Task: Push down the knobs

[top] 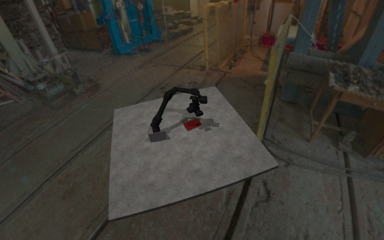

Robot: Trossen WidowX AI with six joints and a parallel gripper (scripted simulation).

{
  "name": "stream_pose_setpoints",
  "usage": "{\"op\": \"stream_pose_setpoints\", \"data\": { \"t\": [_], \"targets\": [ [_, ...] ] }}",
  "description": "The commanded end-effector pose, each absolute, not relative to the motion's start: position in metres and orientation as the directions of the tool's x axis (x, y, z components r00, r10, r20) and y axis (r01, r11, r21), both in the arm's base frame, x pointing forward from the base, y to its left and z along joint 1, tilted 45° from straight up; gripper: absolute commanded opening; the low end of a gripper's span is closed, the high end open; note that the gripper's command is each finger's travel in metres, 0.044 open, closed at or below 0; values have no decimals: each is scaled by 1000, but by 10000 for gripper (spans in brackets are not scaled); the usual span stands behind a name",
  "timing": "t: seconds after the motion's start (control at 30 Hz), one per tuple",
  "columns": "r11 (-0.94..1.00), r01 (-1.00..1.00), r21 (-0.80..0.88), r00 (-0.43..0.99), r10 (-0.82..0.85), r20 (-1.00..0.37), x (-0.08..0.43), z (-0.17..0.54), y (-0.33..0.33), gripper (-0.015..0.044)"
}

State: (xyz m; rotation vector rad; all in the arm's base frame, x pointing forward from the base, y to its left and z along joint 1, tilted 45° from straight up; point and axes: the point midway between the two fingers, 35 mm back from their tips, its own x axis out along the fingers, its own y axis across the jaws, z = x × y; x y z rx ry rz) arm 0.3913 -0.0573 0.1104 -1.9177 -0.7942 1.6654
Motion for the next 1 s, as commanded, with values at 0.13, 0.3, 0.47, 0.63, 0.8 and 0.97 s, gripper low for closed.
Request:
{"op": "stream_pose_setpoints", "data": {
  "t": [0.13,0.3,0.47,0.63,0.8,0.97],
  "targets": [
    [-702,-128,-700,82,696,-713,396,109,-60,0],
    [-701,-134,-700,82,696,-713,396,109,-60,0],
    [-701,-134,-700,82,697,-713,397,104,-55,0],
    [-701,-134,-700,82,697,-713,397,101,-52,0],
    [-701,-133,-701,82,697,-713,398,96,-47,0],
    [-701,-133,-701,82,697,-712,398,90,-42,0]
  ]
}}
